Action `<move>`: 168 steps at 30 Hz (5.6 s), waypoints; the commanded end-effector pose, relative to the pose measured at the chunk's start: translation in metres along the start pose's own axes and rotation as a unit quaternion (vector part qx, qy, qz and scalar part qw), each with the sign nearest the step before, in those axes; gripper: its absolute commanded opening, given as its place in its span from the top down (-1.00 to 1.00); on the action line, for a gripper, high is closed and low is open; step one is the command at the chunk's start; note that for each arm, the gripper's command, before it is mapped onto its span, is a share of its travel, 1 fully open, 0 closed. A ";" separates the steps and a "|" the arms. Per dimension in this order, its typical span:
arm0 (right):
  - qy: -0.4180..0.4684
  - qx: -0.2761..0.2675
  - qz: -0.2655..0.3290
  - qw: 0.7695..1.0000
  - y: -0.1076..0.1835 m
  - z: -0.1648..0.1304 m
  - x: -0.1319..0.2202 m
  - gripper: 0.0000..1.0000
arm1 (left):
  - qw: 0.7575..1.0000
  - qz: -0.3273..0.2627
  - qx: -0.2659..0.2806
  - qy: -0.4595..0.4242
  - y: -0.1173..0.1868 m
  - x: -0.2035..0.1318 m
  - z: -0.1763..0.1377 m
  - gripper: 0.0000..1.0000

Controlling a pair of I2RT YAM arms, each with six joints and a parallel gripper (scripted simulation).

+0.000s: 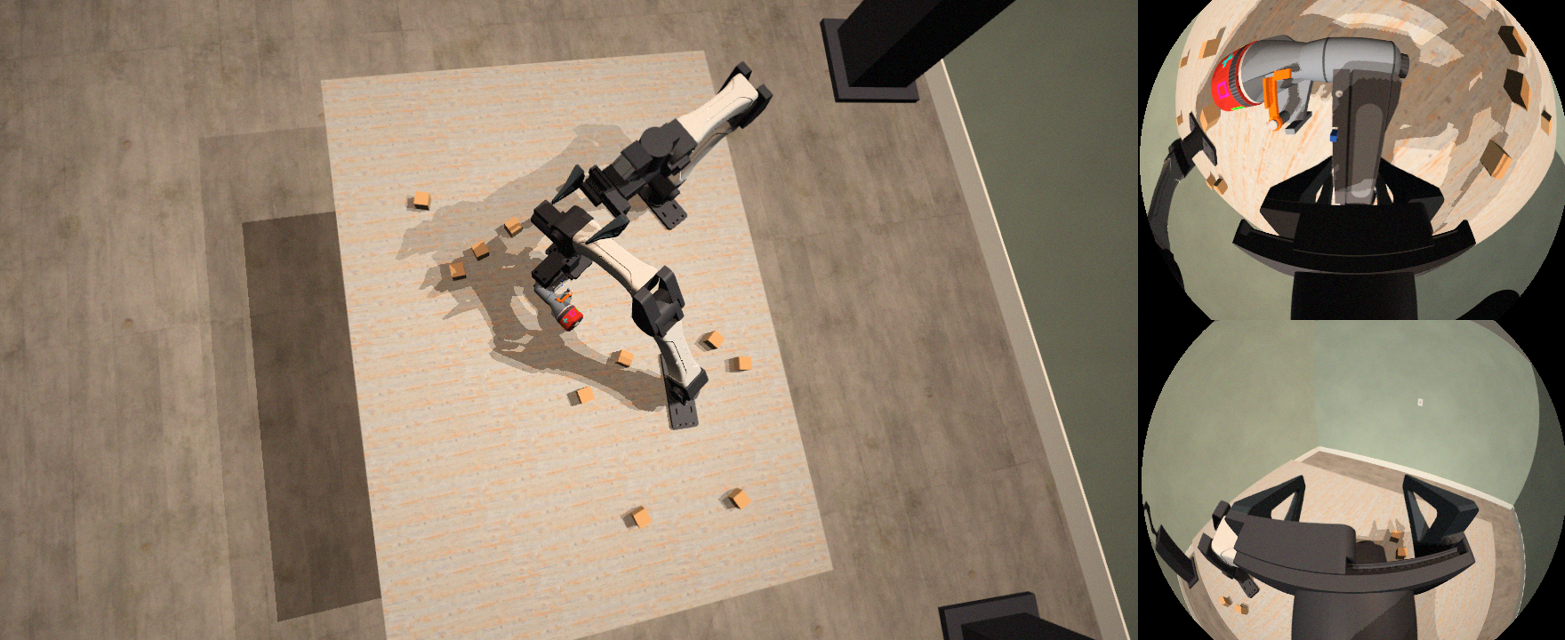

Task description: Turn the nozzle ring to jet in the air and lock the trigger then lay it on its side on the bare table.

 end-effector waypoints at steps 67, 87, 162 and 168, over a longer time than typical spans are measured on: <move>0.004 -0.008 0.001 1.000 -0.001 0.003 -0.001 -1.00 | 1.000 -0.014 -0.011 -0.005 0.037 0.010 -0.002 -0.27; 0.004 -0.008 0.001 1.000 -0.001 0.003 -0.001 -1.00 | 1.000 -0.020 -0.006 -0.005 0.030 -0.012 -0.003 -0.27; 0.004 -0.008 0.001 1.000 -0.001 0.003 -0.001 -1.00 | 0.869 -0.220 -0.108 -0.430 0.096 -0.073 0.158 -0.27; 0.004 -0.008 0.001 1.000 -0.001 0.003 -0.001 -1.00 | 0.856 -0.221 -0.121 -0.452 0.099 -0.071 0.169 -0.27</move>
Point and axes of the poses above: on each arm, the point where the finger pads meet when closed, its own y axis back along the fingers, its own x axis across the jaws, z = x × y, the point moved 10 cm from there along y, back along the fingers, and after that the axes turned 12 degrees about y, right-handed, at the moved point
